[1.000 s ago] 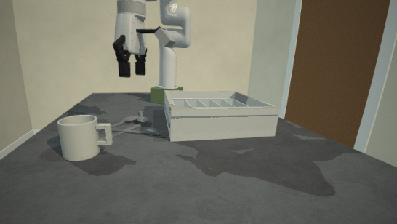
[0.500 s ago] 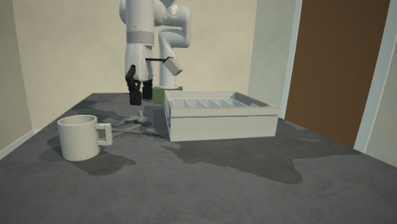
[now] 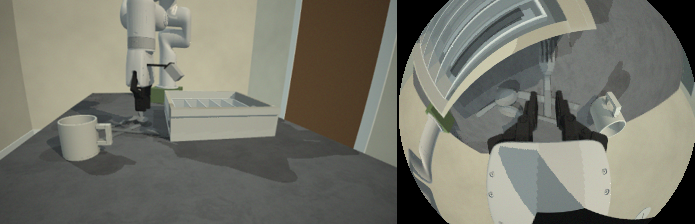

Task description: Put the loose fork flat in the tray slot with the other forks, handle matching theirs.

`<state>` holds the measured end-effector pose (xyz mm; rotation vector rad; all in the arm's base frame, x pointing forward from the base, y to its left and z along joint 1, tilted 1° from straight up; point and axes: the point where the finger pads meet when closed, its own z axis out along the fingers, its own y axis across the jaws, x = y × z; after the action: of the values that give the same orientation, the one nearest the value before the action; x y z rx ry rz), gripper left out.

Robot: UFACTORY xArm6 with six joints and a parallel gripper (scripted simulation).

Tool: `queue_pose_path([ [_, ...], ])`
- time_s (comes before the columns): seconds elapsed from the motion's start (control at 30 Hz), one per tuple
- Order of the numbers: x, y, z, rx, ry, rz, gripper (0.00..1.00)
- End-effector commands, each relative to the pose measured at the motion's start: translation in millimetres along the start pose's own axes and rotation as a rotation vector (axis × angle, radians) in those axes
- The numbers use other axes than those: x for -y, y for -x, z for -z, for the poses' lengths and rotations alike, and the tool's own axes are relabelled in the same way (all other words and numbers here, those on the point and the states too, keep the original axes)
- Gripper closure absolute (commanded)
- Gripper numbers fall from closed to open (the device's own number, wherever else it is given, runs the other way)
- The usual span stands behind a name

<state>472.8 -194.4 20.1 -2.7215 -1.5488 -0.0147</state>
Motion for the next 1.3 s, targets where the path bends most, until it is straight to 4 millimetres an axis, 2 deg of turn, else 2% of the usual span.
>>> queue_pose_path([
  [0.0, -1.4, -0.3, 1.4, -0.001, 0.004, 0.000, 0.72],
  [0.97, -1.5, -0.3, -1.0, -0.001, 0.004, 0.000, 0.72],
  [1.27, -1.6, -0.3, -9.7, -0.001, 0.004, 0.000, 0.72],
])
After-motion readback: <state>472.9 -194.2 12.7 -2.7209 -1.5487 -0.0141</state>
